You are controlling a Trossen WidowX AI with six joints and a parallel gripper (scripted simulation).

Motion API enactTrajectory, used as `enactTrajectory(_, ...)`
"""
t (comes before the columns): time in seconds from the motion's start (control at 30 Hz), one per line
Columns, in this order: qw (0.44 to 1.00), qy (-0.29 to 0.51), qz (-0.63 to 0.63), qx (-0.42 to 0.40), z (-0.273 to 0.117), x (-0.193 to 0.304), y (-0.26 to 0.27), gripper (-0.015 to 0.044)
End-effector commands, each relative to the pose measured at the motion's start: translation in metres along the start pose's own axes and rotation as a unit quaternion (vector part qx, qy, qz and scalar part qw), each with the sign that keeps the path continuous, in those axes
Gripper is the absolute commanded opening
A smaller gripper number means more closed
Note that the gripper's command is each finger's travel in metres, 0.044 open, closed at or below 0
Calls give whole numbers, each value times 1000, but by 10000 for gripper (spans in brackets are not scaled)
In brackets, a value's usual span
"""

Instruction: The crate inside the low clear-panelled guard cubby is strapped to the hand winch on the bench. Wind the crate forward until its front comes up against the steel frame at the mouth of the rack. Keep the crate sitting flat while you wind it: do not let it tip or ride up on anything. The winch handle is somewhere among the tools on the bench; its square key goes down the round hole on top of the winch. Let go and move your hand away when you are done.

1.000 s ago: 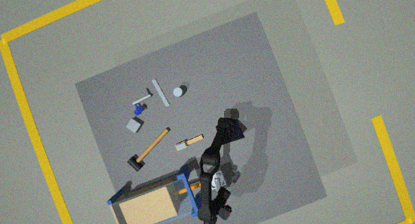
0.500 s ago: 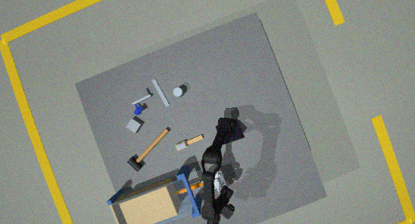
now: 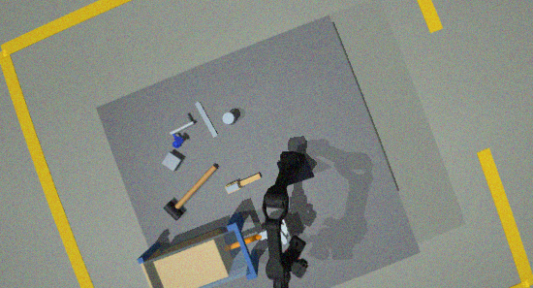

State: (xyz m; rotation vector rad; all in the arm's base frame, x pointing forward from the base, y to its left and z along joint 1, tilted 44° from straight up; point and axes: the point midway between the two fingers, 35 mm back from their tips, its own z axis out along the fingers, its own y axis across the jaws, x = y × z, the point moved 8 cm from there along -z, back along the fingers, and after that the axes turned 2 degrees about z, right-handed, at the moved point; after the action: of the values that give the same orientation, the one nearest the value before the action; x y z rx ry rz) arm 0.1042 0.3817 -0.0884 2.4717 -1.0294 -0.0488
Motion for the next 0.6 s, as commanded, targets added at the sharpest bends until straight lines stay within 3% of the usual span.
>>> enactTrajectory(0.0,1000,1,-4,-21,6,-4,16,0)
enactTrajectory(0.57,1000,1,-4,-22,6,-6,42,0)
